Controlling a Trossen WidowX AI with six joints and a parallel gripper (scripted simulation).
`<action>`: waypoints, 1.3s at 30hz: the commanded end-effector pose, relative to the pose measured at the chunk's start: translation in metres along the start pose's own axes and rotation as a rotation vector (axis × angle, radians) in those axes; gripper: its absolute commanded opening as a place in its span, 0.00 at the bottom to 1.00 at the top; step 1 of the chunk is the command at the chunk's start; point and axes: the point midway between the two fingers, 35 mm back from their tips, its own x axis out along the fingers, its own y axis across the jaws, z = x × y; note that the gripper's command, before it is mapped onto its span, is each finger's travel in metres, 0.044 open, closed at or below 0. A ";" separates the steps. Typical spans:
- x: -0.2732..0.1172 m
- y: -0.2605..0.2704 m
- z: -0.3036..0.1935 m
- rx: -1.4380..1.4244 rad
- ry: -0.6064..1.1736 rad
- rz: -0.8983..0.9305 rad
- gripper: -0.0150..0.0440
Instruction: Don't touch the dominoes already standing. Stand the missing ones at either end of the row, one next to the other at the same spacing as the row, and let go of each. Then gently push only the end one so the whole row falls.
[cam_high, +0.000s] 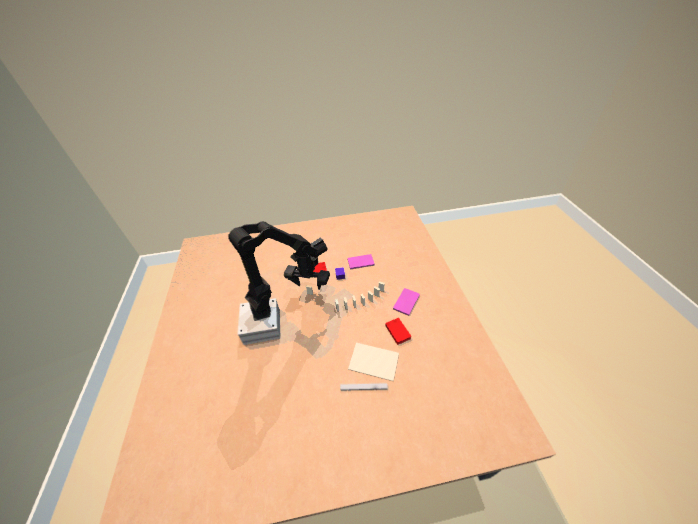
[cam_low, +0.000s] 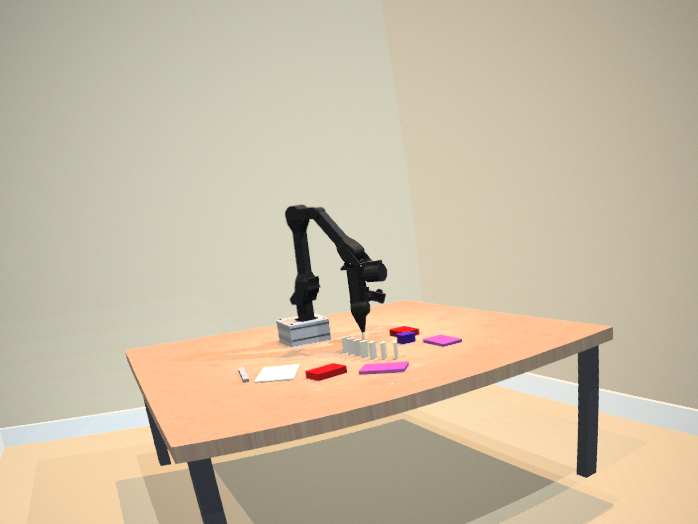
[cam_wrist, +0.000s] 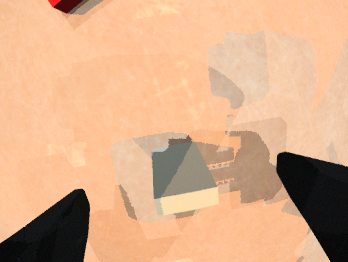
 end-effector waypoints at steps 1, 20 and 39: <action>0.008 0.001 -0.002 -0.006 0.010 0.000 1.00; 0.015 0.001 -0.003 -0.006 0.010 0.000 0.44; -0.097 -0.002 0.004 -0.001 0.009 0.005 0.44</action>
